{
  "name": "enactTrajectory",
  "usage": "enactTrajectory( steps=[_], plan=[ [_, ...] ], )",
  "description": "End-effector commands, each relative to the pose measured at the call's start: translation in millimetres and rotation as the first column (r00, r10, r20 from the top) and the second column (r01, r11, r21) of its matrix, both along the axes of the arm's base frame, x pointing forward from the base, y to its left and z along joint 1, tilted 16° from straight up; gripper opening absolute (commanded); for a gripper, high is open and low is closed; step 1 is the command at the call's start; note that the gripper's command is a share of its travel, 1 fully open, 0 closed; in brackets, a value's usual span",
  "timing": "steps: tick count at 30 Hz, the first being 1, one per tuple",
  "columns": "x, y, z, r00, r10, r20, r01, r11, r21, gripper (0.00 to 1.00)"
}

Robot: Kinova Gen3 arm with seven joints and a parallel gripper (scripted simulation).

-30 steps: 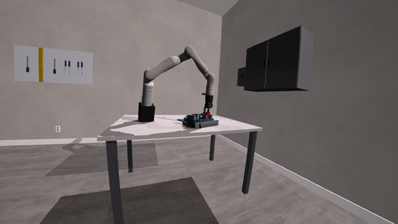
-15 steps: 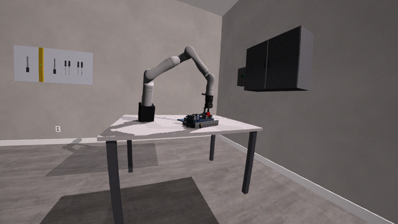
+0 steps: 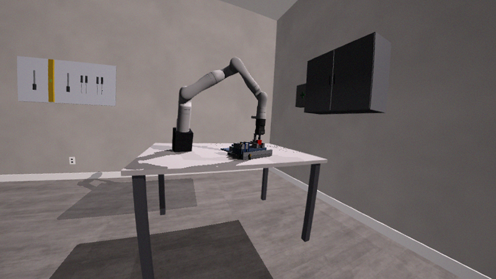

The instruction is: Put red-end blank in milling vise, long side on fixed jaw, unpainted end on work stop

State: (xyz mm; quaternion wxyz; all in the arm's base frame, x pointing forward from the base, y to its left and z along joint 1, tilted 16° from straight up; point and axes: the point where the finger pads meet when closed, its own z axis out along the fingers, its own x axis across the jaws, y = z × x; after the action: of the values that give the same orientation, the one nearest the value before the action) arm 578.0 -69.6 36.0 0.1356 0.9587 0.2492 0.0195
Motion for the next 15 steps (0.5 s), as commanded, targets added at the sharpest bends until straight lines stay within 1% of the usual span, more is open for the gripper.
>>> enactTrajectory(
  steps=[1, 15],
  plan=[
    [0.7, 1.4, 0.9, 1.000, 0.001, 0.002, -0.001, 1.000, 0.000, 0.00],
    [0.6, 3.9, 0.2, 1.000, 0.001, 0.002, -0.001, 1.000, 0.000, 0.00]
  ],
)
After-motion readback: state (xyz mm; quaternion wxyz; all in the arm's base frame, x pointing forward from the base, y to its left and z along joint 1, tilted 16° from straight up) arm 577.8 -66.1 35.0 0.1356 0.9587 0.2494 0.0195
